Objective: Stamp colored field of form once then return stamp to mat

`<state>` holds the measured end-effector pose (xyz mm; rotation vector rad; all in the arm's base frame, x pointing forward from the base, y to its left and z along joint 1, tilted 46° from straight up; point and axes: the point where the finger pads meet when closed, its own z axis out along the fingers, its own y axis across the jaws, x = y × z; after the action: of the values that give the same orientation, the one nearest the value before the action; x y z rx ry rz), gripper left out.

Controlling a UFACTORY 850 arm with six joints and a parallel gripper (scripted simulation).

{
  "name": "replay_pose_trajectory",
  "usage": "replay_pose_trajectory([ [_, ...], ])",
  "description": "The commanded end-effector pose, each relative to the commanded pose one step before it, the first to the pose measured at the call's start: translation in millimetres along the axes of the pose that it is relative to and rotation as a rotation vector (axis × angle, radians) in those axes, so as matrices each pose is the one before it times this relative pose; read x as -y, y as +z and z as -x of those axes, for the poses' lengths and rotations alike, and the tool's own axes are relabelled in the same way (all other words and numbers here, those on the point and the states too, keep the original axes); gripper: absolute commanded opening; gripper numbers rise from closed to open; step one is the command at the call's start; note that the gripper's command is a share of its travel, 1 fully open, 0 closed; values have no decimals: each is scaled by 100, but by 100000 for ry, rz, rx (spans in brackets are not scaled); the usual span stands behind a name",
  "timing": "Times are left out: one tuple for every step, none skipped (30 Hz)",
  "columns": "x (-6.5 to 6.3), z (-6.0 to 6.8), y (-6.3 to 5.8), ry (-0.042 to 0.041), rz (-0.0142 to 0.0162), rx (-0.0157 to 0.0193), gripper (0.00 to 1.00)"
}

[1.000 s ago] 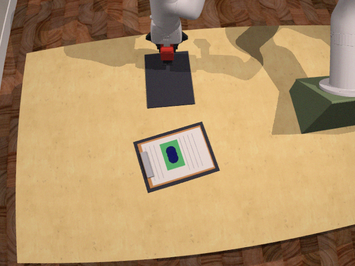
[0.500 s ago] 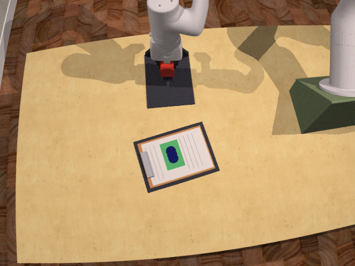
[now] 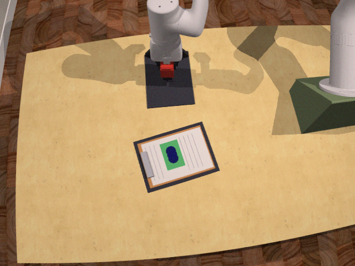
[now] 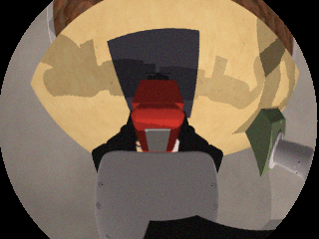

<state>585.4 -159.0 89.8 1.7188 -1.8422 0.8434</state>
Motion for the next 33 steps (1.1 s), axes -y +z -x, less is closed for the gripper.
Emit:
replay_pose_trajectory([
  [59, 14, 519, 32, -128, 15, 27],
  [-1, 4, 203, 0, 0, 1, 27],
  [-1, 4, 220, 0, 0, -1, 27],
  [0, 0, 0, 0, 0, 0, 27],
  [0, 0, 0, 0, 0, 0, 27],
  [-2, 5, 233, 0, 0, 1, 27],
  [-1, 4, 242, 0, 0, -1, 27],
  [-2, 5, 246, 0, 0, 1, 27],
  [-1, 5, 247, 0, 0, -1, 27],
  [-2, 5, 242, 0, 0, 1, 27],
  [-1, 4, 234, 0, 0, -1, 27],
  [-1, 4, 222, 0, 0, 1, 27],
  [-1, 4, 206, 0, 0, 0, 27],
  [-1, 4, 187, 0, 0, 0, 27],
  [-1, 3, 164, 0, 0, 1, 27],
  [0, 3, 141, 0, 0, -1, 27],
  [0, 2, 115, 0, 0, 0, 27],
  [-1, 2, 90, 0, 0, 0, 27],
  [-1, 1, 65, 0, 0, 0, 27],
  [0, 1, 43, 0, 0, 0, 27],
  [0, 0, 0, 0, 0, 0, 27],
  [0, 0, 0, 0, 0, 0, 27],
  [0, 0, 24, 0, 0, 0, 27],
  [0, 0, 9, 0, 0, 0, 27],
  [0, 0, 1, 0, 0, 0, 27],
  [0, 0, 0, 0, 0, 0, 27],
  [0, 0, 0, 0, 0, 0, 27],
  [0, 0, 0, 0, 0, 0, 27],
  [0, 0, 0, 0, 0, 0, 27],
  [0, 0, 0, 0, 0, 0, 27],
  [0, 0, 0, 0, 0, 0, 27],
  [0, 0, 0, 0, 0, 0, 87],
  [0, 0, 0, 0, 0, 0, 87],
])
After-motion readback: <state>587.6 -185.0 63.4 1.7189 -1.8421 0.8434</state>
